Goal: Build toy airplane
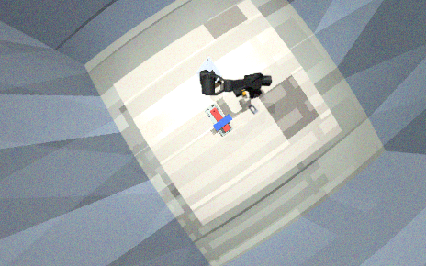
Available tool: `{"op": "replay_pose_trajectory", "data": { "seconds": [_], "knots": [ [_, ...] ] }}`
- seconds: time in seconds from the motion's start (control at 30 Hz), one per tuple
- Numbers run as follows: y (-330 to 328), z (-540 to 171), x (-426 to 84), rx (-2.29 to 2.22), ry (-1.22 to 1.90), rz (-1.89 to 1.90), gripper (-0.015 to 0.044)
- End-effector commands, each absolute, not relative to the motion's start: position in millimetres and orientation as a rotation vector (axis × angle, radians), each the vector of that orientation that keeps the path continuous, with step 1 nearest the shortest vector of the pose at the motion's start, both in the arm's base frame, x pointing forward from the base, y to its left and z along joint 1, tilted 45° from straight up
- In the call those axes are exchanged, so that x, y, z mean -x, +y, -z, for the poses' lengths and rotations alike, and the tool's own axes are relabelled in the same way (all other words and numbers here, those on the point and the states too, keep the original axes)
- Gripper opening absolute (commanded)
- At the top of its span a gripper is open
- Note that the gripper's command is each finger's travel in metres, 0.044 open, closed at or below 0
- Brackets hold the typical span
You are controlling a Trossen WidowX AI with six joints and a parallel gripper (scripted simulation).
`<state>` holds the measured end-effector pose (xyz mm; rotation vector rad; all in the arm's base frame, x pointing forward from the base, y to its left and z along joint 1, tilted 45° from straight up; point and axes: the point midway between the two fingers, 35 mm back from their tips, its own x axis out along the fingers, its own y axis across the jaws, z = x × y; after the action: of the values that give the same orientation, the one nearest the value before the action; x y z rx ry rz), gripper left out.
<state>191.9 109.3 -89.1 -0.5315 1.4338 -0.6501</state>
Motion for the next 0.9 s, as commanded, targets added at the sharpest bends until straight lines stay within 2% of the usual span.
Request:
{"op": "replay_pose_trajectory", "data": {
  "seconds": [0.0, 0.87],
  "knots": [
    [100.7, 96.1, -191.4, 0.542, 1.432, 0.648, 0.0440],
    [74.0, 123.9, -193.2, 0.543, 1.431, 0.649, 0.0440]
  ]
}}
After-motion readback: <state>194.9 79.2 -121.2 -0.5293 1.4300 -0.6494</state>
